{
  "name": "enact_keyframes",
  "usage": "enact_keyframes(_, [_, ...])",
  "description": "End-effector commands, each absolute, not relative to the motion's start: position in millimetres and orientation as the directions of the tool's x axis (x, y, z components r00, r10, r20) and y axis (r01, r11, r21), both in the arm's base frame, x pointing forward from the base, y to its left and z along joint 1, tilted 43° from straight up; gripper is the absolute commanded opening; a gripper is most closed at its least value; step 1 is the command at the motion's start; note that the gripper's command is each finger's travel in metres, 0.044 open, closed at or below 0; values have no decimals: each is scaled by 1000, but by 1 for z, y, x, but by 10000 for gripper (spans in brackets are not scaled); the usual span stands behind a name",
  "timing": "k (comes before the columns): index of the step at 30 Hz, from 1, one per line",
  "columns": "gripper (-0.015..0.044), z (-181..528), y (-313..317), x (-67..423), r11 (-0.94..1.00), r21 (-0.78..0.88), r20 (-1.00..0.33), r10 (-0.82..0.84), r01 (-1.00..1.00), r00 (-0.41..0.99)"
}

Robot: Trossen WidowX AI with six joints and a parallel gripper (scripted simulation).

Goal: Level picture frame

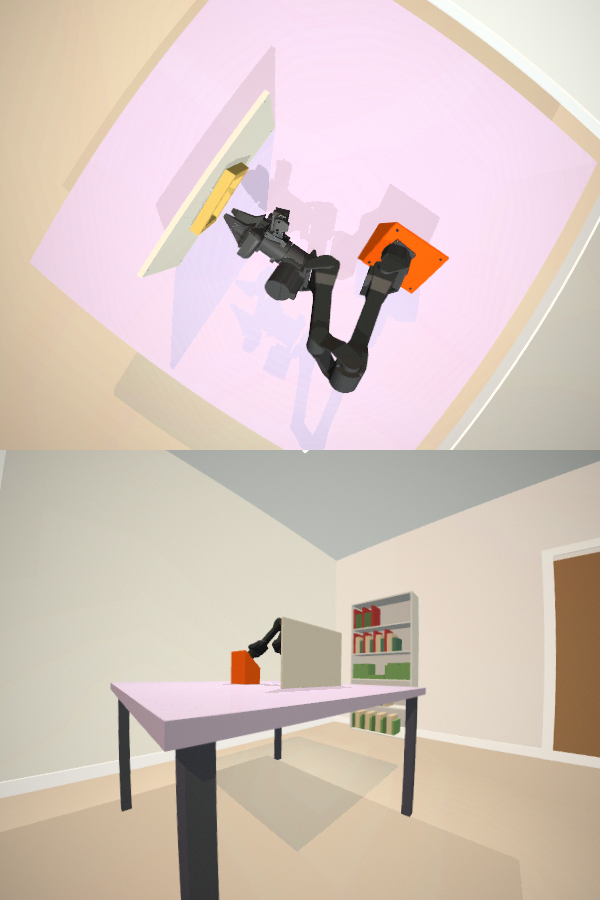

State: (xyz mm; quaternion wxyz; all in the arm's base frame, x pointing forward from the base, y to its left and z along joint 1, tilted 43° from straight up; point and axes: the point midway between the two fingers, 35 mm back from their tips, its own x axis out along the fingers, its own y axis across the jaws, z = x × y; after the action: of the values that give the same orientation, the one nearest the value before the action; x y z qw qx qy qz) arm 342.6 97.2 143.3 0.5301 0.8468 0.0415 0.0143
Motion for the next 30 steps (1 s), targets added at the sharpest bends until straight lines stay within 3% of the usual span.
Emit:
enact_keyframes(1, [260, 143, 98, 351, -432, 900, -14, 91, 53, 996])
enact_keyframes(30, [260, 144, 100, 373, -432, 900, -13, 91, 52, 996])
